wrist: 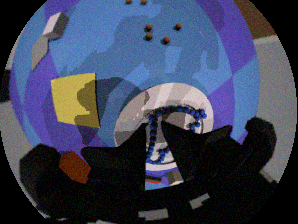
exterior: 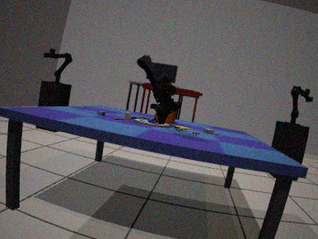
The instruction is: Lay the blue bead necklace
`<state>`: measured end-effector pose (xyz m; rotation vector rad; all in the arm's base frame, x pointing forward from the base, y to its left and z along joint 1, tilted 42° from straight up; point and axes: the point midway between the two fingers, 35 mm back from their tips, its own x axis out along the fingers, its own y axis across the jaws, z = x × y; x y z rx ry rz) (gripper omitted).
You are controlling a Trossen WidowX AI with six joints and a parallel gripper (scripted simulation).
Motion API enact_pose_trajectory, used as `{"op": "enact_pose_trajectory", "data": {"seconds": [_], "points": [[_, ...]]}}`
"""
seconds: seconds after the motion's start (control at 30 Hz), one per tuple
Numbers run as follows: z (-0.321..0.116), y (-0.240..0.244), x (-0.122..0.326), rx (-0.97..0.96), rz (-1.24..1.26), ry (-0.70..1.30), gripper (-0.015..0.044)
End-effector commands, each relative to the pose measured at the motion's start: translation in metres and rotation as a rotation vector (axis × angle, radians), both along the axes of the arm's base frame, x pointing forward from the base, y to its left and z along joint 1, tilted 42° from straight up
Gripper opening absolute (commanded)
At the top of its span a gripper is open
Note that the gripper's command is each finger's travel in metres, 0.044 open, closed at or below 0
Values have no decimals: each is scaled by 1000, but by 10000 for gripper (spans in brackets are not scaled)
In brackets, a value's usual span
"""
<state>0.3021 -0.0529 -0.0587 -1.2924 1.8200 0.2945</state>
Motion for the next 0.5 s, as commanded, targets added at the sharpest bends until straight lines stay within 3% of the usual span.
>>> {"op": "enact_pose_trajectory", "data": {"seconds": [0.0, 0.47], "points": [[0, 0, 0, 0, 0, -1, 15], [0, 0, 0, 0, 0, -1, 0]]}}
